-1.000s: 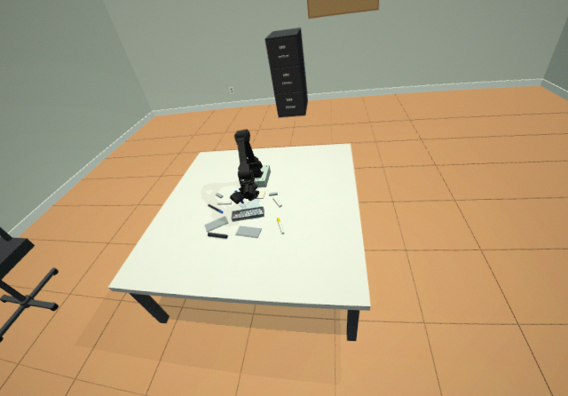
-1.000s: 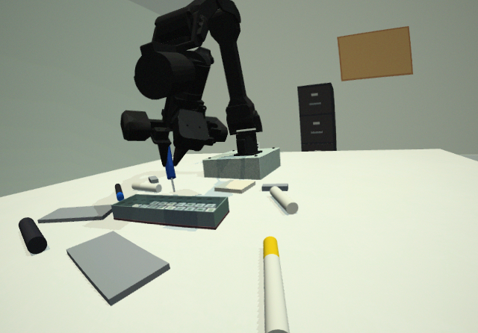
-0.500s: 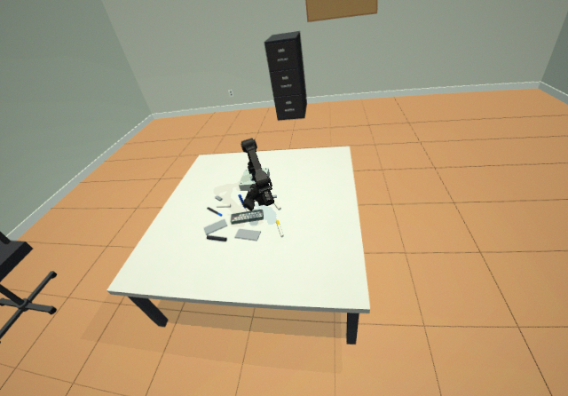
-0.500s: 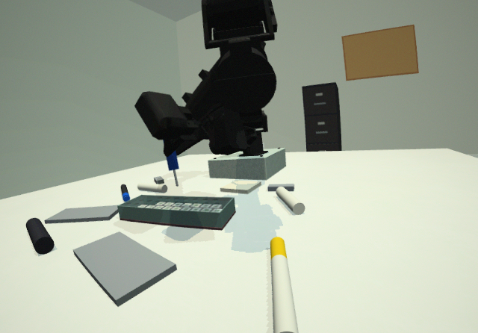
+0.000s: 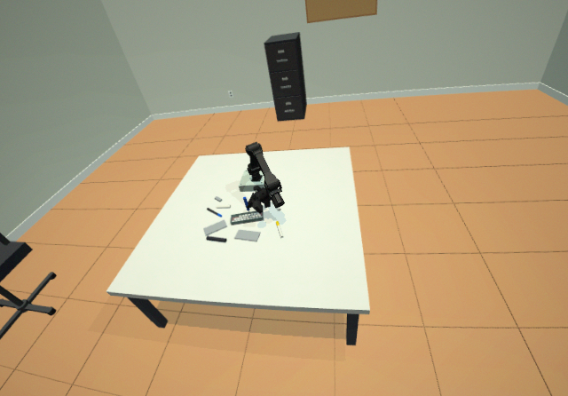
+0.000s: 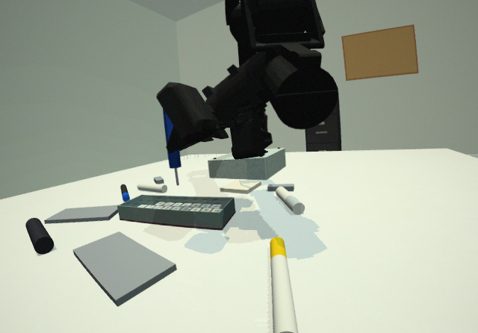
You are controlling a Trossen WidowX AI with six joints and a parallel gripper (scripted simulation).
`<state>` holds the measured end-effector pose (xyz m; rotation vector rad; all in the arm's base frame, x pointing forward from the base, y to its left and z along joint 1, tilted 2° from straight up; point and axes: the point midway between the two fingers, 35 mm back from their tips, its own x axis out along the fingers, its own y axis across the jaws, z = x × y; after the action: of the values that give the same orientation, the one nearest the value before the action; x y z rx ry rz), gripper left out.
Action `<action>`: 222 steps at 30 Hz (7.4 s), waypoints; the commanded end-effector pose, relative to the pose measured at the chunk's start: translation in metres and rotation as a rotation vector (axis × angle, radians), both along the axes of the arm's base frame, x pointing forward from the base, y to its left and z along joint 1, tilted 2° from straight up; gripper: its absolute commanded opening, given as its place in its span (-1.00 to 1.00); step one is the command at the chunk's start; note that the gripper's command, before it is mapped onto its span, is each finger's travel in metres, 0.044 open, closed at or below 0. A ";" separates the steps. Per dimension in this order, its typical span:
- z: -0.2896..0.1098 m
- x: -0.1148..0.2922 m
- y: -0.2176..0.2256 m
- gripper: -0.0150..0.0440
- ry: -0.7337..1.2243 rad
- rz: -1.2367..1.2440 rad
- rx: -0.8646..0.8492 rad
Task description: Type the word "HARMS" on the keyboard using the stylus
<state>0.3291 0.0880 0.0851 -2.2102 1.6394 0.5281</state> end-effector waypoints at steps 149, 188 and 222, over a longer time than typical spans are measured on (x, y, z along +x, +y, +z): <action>-0.035 -0.019 -0.060 -0.22 0.014 0.005 -0.019; -0.039 -0.018 -0.060 -0.22 0.014 0.005 -0.019; -0.008 0.028 -0.090 -0.49 0.009 0.006 -0.022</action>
<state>0.3541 -0.0015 0.0786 -2.2200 1.6551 0.5272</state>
